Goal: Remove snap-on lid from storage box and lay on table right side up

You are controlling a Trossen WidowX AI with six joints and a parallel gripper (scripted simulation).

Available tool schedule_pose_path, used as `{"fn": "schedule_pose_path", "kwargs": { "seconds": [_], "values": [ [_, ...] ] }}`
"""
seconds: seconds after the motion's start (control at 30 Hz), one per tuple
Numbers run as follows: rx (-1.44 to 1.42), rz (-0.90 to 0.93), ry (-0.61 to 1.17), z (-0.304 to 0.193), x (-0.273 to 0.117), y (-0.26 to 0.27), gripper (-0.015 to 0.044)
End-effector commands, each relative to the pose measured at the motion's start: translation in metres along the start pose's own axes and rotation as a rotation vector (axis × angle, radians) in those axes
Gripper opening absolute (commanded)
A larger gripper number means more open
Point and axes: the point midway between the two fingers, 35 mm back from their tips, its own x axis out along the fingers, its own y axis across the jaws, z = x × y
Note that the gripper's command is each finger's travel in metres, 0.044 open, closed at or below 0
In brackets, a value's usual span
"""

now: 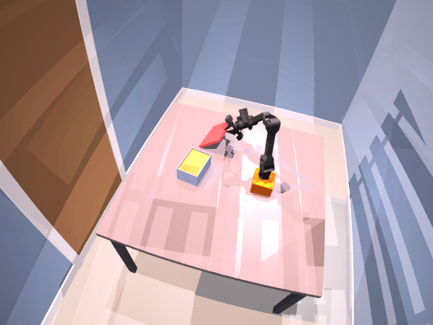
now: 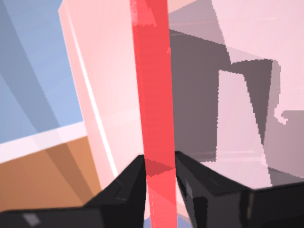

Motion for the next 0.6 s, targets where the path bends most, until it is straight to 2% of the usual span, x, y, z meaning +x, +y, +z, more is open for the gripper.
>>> {"fn": "schedule_pose_path", "kwargs": {
  "seconds": [0.0, 0.57],
  "values": [
    [-0.006, 0.006, 0.009, -0.001, 0.004, -0.003, 0.0],
    [-0.006, 0.005, 0.009, -0.001, 0.012, -0.013, 0.0]
  ]
}}
